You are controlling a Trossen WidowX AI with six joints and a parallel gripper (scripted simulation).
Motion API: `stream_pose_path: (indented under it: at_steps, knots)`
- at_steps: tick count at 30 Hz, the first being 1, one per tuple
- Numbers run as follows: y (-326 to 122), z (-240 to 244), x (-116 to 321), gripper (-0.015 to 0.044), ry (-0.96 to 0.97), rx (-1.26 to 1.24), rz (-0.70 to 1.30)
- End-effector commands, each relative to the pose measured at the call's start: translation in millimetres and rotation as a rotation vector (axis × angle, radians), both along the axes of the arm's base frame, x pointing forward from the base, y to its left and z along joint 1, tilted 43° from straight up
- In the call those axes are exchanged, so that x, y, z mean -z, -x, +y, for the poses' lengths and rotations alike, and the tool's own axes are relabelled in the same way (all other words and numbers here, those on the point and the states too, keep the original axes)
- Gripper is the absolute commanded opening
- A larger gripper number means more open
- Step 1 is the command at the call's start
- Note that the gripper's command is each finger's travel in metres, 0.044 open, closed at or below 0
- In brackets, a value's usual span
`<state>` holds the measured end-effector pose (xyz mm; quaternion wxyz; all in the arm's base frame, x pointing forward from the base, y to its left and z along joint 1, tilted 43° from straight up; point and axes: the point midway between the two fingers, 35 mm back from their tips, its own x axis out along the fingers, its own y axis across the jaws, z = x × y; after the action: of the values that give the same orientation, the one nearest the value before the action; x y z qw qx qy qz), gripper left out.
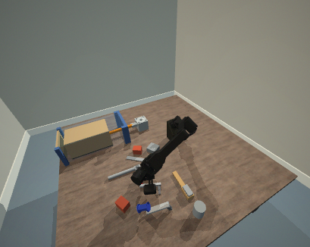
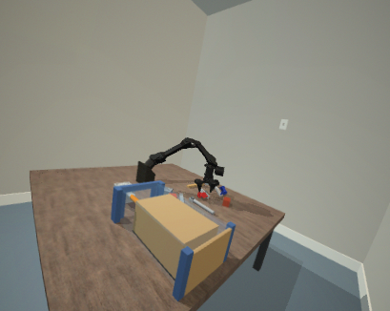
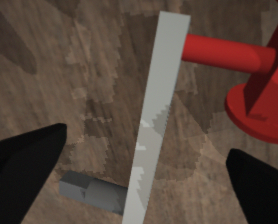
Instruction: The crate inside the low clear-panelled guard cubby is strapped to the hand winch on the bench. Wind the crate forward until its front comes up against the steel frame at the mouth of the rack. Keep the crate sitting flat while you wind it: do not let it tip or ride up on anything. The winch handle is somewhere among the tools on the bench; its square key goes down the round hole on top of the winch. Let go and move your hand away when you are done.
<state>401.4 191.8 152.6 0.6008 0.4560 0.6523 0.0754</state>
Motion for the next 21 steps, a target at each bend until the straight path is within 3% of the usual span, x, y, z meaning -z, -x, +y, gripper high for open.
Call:
stream_pose_path:
  at_steps: [1, 13, 21]
  knots:
    - [-0.9, 1.3, 4.5, 0.0440, 0.004, 0.008, 0.004]
    - [-2.6, 9.7, 13.3, 0.0440, 0.003, 0.008, 0.004]
    - [-3.1, 8.5, 9.2, 0.0387, -0.002, 0.005, -0.004]
